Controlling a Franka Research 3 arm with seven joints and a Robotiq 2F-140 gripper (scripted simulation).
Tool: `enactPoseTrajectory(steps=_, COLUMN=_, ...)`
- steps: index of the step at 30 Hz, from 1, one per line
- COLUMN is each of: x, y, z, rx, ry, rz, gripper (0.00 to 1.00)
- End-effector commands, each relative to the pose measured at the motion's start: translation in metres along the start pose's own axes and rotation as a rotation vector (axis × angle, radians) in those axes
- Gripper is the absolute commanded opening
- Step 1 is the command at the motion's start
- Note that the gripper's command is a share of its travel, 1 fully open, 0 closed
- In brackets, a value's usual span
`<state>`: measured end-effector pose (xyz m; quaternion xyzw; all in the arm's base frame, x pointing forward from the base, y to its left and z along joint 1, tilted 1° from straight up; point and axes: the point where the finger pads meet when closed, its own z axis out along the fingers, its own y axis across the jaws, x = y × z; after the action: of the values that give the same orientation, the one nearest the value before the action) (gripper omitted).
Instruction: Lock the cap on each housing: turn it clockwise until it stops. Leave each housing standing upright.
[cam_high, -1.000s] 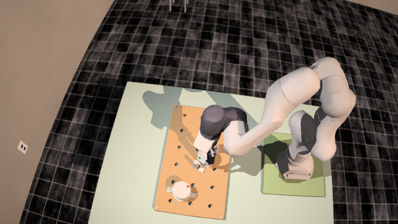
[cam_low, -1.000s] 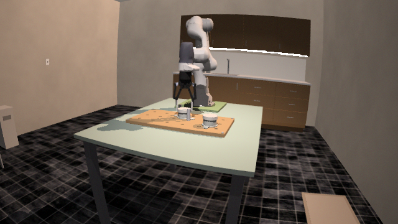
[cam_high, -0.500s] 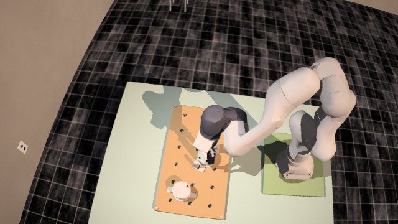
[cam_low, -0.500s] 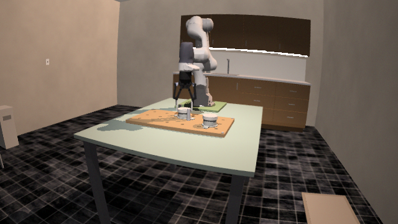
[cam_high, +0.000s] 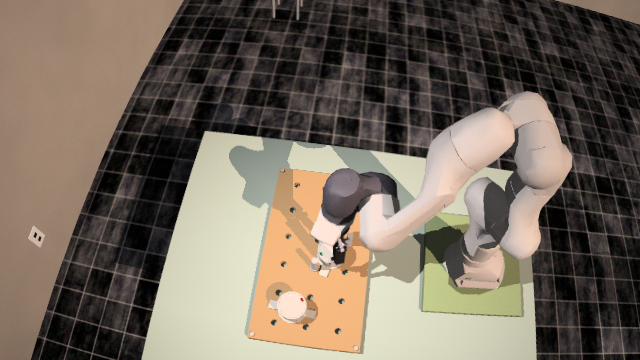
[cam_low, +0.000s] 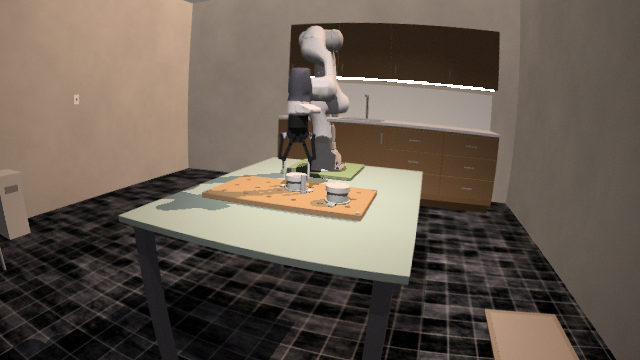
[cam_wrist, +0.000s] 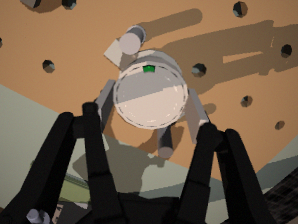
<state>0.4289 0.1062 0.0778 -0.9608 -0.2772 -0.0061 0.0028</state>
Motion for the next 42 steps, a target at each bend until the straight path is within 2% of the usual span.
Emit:
enactPoseTrajectory(steps=1, x=-0.0008, y=-0.0010, z=0.0014, rx=0.001, ry=-0.001, rz=-0.004, gripper=0.10)
enactPoseTrajectory(steps=17, x=-0.0008, y=-0.0010, z=0.0014, rx=0.001, ry=-0.001, rz=-0.022, gripper=0.10)
enactPoseTrajectory(steps=31, x=-0.0008, y=-0.0010, z=0.0014, rx=0.002, ry=-0.001, rz=-0.334, gripper=0.10)
enactPoseTrajectory(steps=42, x=-0.0008, y=-0.0010, z=0.0014, rx=0.002, ry=-0.001, rz=-0.396, gripper=0.10)
